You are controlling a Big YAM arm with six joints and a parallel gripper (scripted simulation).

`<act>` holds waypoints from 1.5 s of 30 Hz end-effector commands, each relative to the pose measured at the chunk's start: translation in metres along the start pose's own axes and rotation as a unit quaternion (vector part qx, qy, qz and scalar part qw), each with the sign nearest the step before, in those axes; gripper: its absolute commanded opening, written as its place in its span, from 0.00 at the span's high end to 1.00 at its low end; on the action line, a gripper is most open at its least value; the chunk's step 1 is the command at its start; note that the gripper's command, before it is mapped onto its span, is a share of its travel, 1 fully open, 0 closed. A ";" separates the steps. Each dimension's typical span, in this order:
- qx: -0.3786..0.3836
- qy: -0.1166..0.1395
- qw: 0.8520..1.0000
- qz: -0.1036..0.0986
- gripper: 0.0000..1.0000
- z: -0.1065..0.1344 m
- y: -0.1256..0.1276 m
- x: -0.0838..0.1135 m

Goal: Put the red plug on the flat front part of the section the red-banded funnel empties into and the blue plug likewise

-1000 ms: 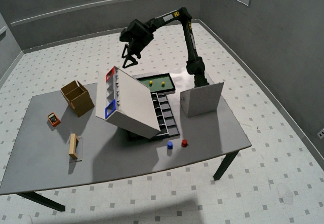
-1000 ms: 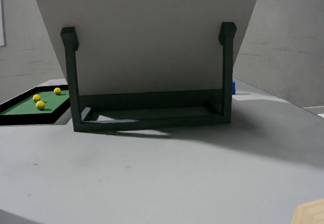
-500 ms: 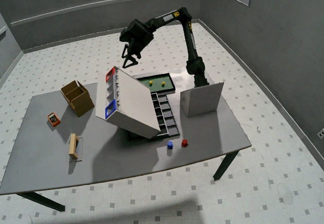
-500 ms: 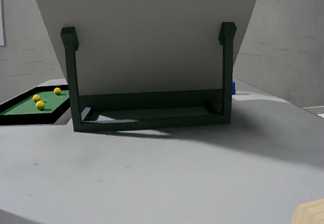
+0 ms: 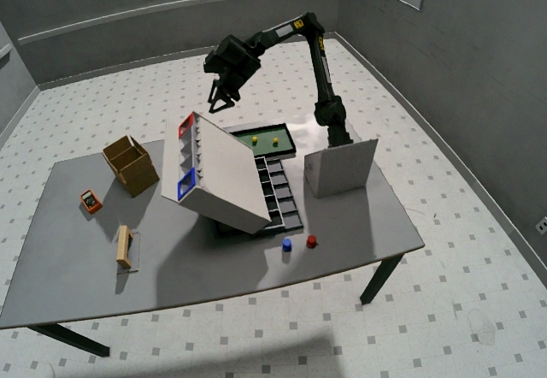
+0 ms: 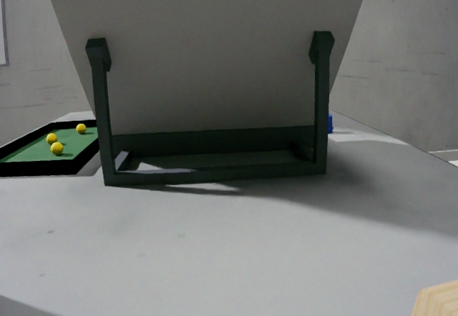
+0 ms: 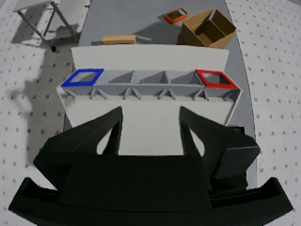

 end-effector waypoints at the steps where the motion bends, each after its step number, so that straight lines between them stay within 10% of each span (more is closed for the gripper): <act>1: -0.016 0.010 1.000 0.005 0.44 0.002 -0.018 -0.002; 45: -0.014 0.285 0.957 0.057 0.44 0.223 -0.272 -0.032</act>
Point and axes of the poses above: the point where the finger pads meet when closed, its own x axis back along the fingers, its own y axis across the jaws, z = x × y, the point moved 6 cm from there along x, back along the fingers, and after that the axes turned 11 degrees about -x, right-handed, at the moved point
